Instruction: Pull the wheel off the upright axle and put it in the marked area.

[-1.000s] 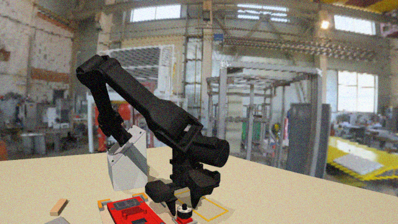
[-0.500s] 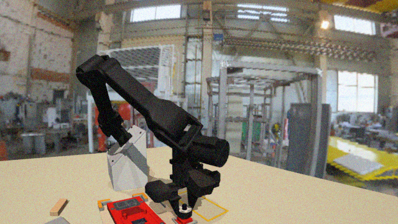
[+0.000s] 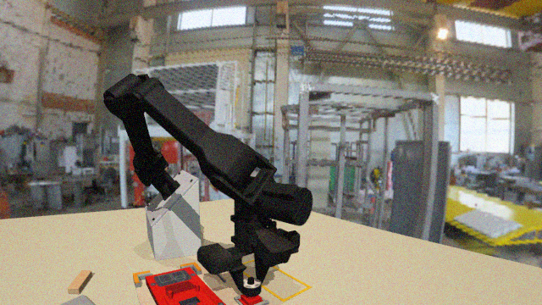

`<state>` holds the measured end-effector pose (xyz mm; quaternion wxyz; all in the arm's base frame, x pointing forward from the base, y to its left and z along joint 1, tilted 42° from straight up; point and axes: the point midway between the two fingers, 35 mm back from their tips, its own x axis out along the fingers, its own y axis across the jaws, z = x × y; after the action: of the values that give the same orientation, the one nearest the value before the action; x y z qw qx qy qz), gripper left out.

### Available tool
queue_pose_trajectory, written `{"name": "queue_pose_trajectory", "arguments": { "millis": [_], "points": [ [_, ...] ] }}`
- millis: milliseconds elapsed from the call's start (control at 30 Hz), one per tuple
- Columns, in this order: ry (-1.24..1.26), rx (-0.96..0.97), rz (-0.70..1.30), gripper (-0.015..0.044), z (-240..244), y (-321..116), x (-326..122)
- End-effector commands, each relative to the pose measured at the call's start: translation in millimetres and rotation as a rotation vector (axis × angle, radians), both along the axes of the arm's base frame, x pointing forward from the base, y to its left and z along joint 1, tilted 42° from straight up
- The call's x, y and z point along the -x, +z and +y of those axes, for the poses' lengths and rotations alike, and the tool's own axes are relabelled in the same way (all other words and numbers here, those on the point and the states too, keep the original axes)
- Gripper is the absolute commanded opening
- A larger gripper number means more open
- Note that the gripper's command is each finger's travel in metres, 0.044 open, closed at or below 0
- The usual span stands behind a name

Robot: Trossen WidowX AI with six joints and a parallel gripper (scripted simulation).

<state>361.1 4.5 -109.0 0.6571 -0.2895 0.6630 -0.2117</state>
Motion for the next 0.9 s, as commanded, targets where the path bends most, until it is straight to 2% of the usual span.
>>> {"name": "queue_pose_trajectory", "arguments": {
  "millis": [0,867],
  "points": [
    [0.000,-0.001,-0.005,0.0000,2.1,1.8,-0.9],
    [0.003,-0.001,-0.006,0.0000,8.0,8.2,-0.8]
  ]
}}
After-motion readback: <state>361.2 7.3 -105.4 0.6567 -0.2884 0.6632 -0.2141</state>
